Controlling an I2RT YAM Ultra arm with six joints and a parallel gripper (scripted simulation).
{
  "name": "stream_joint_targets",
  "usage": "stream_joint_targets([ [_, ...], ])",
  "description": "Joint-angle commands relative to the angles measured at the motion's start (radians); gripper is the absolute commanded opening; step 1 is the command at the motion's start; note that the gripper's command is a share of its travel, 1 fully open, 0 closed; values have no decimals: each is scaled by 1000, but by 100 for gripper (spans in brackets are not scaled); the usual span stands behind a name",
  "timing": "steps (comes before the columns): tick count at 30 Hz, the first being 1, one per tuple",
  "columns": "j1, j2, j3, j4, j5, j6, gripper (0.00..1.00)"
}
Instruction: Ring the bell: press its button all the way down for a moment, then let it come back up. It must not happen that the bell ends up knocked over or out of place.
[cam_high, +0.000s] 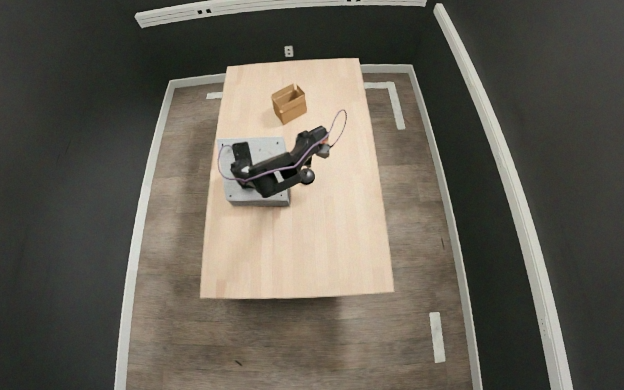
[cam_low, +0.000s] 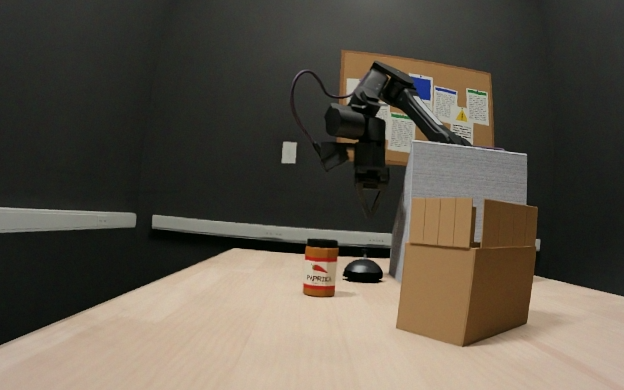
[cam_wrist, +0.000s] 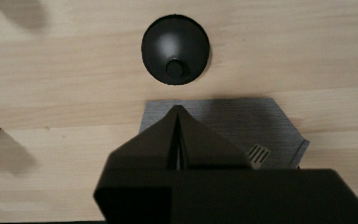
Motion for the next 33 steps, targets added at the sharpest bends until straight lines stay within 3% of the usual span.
stream_joint_targets([
  [1, 32, -33, 11, 7, 16, 6, 0],
  [33, 28, -28, 1, 22, 17, -9, 0],
])
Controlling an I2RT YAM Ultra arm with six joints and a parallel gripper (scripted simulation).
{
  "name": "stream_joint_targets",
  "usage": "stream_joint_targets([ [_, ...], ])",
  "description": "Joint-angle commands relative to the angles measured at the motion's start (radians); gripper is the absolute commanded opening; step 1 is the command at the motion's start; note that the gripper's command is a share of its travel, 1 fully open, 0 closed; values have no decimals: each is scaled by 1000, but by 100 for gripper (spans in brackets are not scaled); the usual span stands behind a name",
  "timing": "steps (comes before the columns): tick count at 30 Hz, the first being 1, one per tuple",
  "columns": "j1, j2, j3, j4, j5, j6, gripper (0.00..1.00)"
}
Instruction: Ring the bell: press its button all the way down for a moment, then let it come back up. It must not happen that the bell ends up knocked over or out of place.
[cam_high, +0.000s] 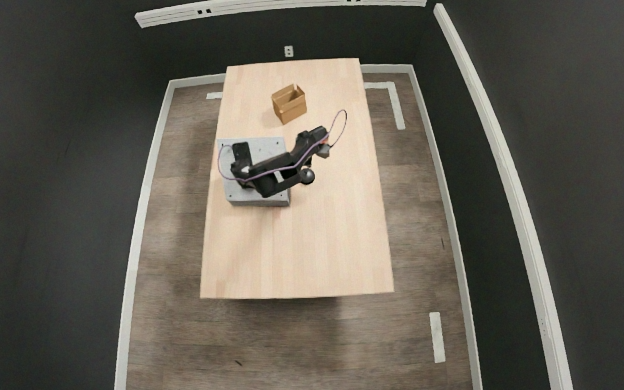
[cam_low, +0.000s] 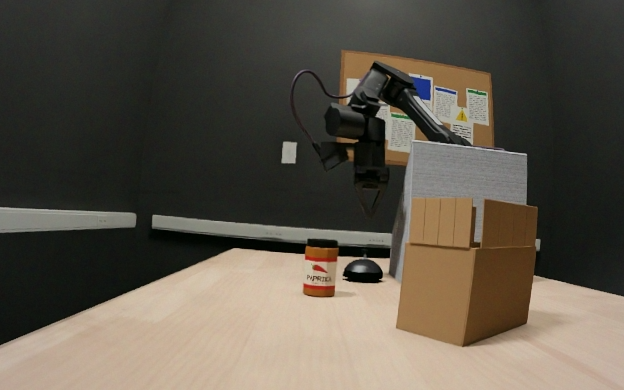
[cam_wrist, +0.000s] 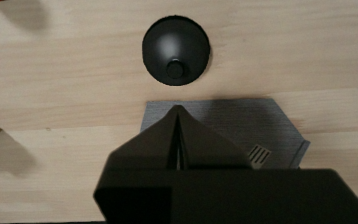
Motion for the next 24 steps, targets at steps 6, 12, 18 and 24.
stream_joint_targets([
  [6, 5, 15, -19, 34, 18, -20, 0],
  [12, -12, 25, -28, 61, 23, -35, 0],
  [18, -36, 43, -38, 106, 30, -61, 0],
  [24, -49, 58, -45, 141, 35, -81, 0],
])
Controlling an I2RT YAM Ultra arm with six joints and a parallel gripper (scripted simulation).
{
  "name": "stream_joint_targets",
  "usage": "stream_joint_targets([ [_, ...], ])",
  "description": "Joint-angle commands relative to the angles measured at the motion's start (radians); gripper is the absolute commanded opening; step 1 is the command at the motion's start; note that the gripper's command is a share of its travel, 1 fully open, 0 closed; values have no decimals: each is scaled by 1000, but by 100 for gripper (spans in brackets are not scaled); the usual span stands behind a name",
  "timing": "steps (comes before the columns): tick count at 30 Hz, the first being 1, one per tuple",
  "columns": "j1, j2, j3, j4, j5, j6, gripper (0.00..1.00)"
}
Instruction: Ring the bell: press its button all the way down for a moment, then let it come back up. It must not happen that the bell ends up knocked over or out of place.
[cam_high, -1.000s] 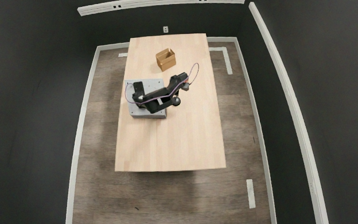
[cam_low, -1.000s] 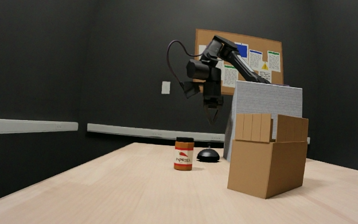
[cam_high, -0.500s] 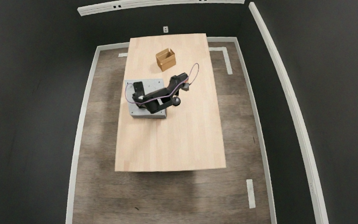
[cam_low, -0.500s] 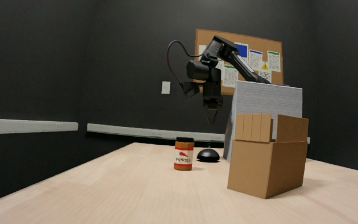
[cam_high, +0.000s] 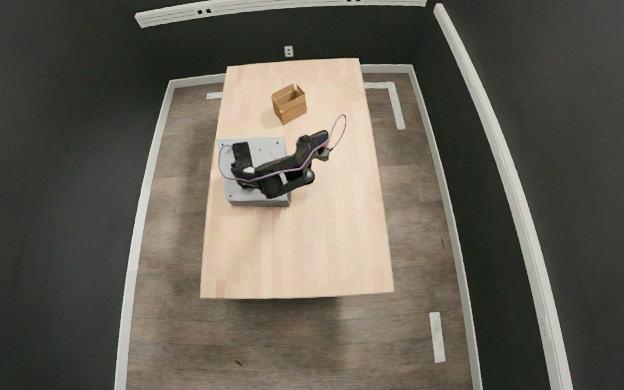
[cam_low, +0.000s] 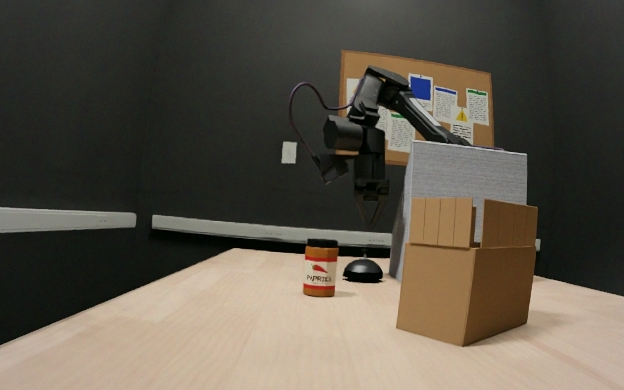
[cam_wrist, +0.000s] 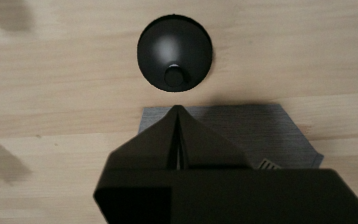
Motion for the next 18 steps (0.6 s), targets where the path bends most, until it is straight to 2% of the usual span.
stream_joint_targets([
  [1, 22, 15, 4, 46, 20, -28, 0],
  [3, -5, 22, -19, 62, 22, -37, 0],
  [13, -42, 56, -28, 142, 33, -85, 0],
  [18, -31, 56, -25, 163, 36, -97, 0],
])
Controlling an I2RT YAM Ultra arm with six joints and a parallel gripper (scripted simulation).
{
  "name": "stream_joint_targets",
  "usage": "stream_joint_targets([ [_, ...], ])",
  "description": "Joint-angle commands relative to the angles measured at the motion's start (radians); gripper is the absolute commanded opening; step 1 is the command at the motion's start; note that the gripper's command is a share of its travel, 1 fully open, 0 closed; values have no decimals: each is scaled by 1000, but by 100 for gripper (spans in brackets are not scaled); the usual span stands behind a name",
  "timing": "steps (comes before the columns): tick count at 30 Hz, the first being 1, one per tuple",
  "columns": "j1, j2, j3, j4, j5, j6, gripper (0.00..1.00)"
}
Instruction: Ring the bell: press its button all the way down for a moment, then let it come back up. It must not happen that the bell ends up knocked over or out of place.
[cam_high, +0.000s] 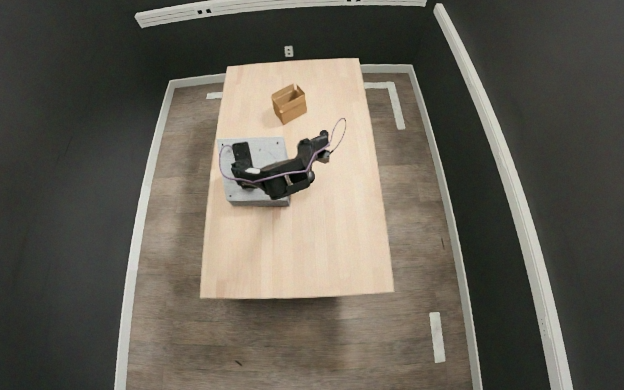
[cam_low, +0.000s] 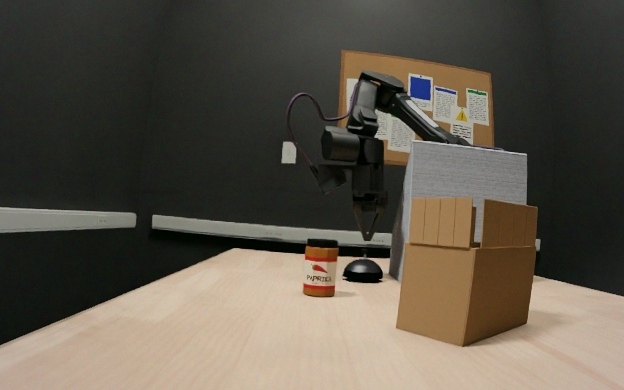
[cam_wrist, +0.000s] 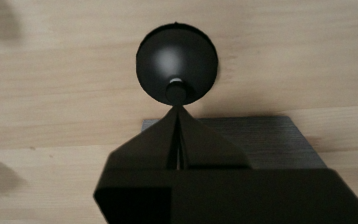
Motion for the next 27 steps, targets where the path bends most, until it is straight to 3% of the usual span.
stream_joint_targets([
  [1, 21, 15, -10, 41, 18, -25, 0],
  [27, 2, 21, -23, 67, 21, -41, 0],
])
